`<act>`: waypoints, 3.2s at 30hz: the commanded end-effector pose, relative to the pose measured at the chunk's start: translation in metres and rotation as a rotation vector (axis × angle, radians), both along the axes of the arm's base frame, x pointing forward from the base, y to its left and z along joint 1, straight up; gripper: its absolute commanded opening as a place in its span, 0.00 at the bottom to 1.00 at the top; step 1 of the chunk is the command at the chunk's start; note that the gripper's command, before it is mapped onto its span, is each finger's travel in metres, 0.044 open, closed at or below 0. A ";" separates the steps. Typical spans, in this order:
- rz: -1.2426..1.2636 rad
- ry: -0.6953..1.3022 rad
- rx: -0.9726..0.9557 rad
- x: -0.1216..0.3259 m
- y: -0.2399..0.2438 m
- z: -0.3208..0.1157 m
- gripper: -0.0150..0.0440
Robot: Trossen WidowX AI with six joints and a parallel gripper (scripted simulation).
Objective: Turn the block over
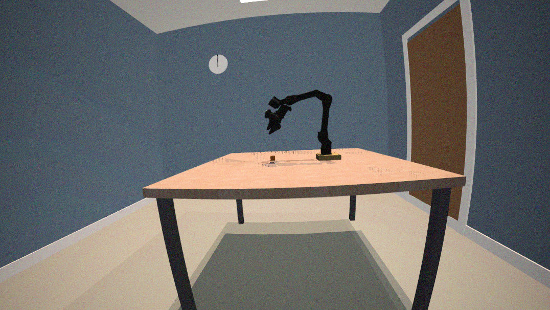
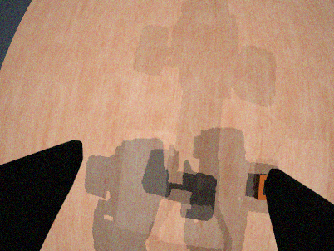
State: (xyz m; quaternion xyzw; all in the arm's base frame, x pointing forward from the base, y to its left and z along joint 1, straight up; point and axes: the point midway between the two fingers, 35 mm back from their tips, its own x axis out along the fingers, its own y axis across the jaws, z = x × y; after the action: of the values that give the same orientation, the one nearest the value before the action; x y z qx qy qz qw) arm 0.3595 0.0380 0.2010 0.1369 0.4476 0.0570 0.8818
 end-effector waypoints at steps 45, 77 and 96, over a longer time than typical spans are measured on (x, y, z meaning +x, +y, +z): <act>0.104 0.590 -0.286 0.010 -0.072 -0.159 1.00; 0.104 0.590 -0.286 0.010 -0.072 -0.173 0.36; 0.102 0.580 -0.287 0.009 -0.072 -0.143 0.25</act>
State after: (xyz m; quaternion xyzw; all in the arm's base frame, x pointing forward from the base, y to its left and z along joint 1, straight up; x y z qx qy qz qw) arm 0.3681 -0.0336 0.0543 -0.0001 0.6947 -0.0024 0.7193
